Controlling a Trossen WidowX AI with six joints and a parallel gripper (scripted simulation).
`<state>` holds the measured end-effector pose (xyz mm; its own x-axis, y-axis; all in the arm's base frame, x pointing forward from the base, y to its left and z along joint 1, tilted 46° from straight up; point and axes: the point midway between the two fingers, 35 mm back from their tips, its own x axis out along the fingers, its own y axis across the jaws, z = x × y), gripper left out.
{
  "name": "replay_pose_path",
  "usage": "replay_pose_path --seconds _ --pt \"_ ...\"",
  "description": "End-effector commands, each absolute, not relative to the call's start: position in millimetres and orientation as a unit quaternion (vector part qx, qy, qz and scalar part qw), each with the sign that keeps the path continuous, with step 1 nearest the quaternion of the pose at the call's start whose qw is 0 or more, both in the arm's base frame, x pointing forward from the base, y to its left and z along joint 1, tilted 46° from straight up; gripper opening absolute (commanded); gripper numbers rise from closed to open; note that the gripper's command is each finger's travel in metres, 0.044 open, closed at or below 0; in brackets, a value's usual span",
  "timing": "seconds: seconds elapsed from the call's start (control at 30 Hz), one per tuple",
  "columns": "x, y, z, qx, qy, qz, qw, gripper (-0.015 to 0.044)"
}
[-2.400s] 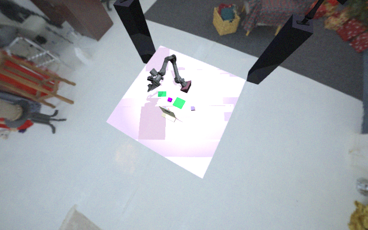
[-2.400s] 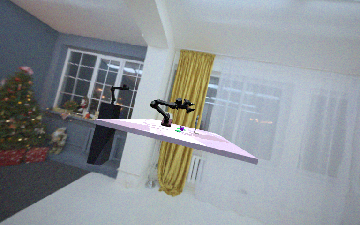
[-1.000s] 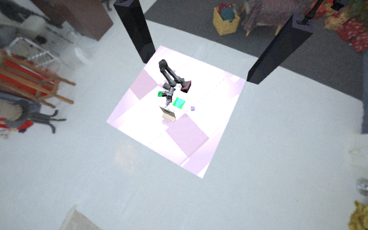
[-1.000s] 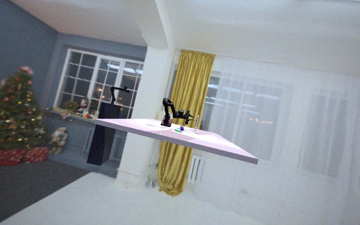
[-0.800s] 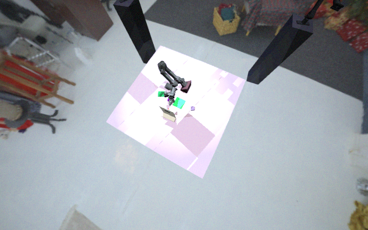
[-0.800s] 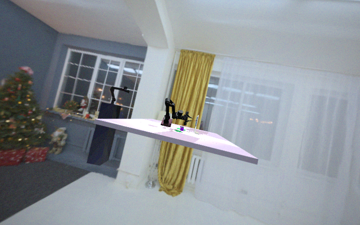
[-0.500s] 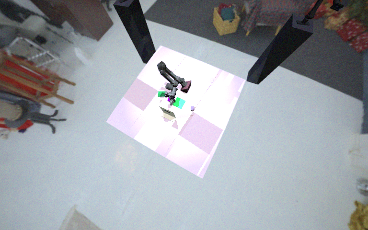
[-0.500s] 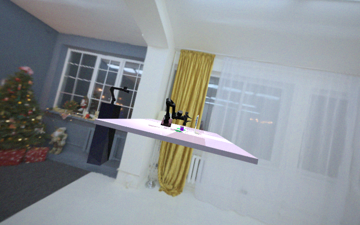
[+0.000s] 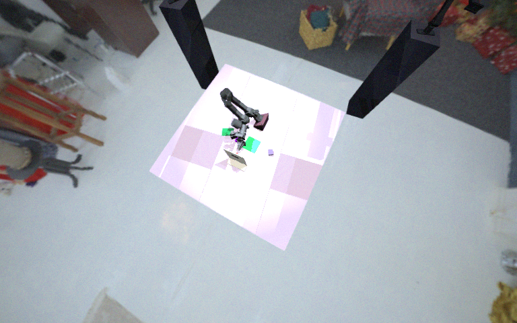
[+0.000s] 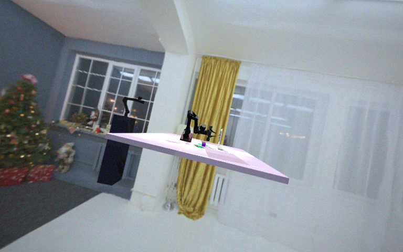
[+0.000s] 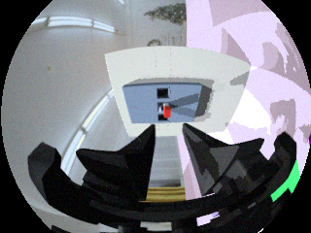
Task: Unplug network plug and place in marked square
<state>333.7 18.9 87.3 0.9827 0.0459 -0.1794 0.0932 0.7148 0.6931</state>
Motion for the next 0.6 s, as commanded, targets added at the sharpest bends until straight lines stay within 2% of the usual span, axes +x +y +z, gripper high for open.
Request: replay_pose_path --seconds 0.0,0.57 --pt "343 19 89 0.379 0.090 -0.010 0.921 0.0156" --pt "369 15 90 0.379 0.089 -0.009 0.921 0.0156"
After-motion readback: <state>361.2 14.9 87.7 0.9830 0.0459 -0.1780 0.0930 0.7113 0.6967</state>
